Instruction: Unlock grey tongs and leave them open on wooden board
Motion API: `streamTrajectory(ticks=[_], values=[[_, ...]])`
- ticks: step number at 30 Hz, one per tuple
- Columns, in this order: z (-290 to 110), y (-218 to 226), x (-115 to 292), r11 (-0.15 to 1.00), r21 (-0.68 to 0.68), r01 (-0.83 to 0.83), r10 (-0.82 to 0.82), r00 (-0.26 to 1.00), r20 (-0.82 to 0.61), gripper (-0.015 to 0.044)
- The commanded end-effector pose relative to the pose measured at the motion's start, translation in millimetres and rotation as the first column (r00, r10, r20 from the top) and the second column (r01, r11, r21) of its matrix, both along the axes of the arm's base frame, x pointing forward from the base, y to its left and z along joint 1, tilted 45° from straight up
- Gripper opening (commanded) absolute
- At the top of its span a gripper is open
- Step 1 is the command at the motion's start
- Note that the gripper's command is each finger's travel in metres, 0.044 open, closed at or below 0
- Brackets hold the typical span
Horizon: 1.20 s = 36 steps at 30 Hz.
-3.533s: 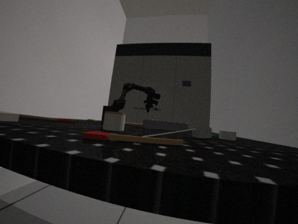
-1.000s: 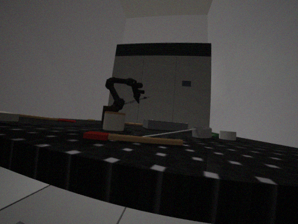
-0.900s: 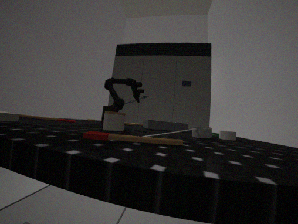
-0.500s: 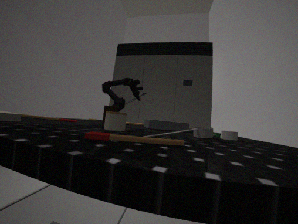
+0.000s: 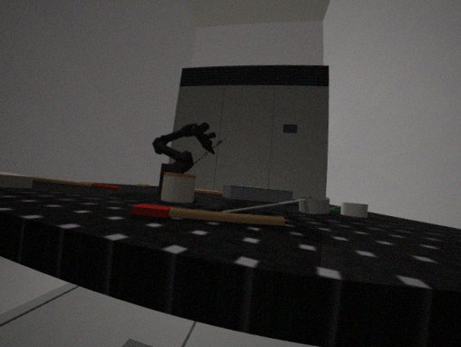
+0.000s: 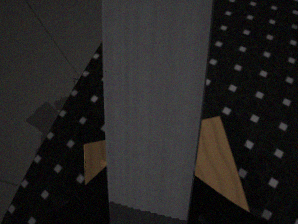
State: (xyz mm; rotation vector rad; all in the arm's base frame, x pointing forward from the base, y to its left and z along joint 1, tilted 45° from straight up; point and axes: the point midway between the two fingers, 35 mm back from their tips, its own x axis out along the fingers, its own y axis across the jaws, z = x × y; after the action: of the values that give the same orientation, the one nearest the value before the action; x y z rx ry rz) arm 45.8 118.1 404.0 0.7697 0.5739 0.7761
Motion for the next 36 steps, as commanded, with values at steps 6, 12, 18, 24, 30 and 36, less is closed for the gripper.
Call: streamTrajectory(ticks=[6,12,18,24,30,36], values=[[-2,3,-10,0.997,0.027,0.076,-0.078,0.994,0.073,-0.015],[-4,7,-14,0.992,0.036,0.123,-0.127,0.984,0.122,-0.015],[-8,14,-18,0.985,0.038,0.17,-0.174,0.97,0.17,-0.015],[-13,21,-19,0.976,0.034,0.217,-0.219,0.951,0.219,-0.015],[-19,30,-19,0.965,0.025,0.263,-0.26,0.929,0.265,-0.015],[-26,41,-17,0.952,0.01,0.307,-0.295,0.904,0.308,-0.015]])
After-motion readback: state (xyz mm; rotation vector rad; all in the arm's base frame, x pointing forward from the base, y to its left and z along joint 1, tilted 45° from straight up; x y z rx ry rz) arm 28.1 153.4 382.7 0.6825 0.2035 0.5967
